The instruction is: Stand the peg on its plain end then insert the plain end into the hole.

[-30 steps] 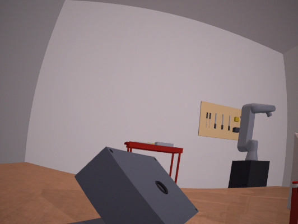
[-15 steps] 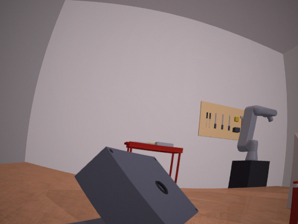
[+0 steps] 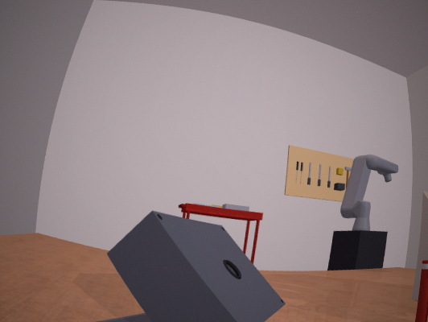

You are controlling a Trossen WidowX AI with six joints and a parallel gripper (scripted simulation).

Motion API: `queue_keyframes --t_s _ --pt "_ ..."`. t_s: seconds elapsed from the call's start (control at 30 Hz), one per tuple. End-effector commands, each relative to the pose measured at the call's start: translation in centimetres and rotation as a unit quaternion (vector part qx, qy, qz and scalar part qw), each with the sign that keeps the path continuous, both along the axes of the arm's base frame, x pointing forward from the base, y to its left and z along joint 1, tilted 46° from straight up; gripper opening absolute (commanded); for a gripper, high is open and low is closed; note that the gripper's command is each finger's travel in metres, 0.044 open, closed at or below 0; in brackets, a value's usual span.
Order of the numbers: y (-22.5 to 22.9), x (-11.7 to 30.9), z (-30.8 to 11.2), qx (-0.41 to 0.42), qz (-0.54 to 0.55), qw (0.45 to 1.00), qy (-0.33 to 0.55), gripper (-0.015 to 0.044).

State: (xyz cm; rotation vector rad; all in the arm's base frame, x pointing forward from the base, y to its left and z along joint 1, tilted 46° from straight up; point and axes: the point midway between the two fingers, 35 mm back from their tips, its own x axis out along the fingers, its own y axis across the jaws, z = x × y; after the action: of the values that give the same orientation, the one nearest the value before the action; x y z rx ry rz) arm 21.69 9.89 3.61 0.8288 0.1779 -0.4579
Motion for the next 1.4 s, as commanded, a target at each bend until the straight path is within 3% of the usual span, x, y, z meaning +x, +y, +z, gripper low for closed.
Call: queue_keyframes --t_s 0.0,0.2,0.3,0.33,1.27,1.37 --pt "0.20 -0.08 -0.11 0.000 0.000 1.000 0.000 0.0049" --pt "0.10 -0.09 -0.07 -0.001 -0.002 1.000 -0.002 0.0049" --pt "0.04 -0.06 -0.02 -0.003 -0.003 1.000 -0.003 0.0128" --pt "0.04 -0.06 -0.02 -0.003 -0.003 1.000 -0.003 0.0130" --pt "0.04 -0.06 -0.02 -0.003 -0.003 1.000 -0.003 0.0130" --pt "0.04 -0.06 -0.02 -0.003 -0.003 1.000 -0.003 0.0209"
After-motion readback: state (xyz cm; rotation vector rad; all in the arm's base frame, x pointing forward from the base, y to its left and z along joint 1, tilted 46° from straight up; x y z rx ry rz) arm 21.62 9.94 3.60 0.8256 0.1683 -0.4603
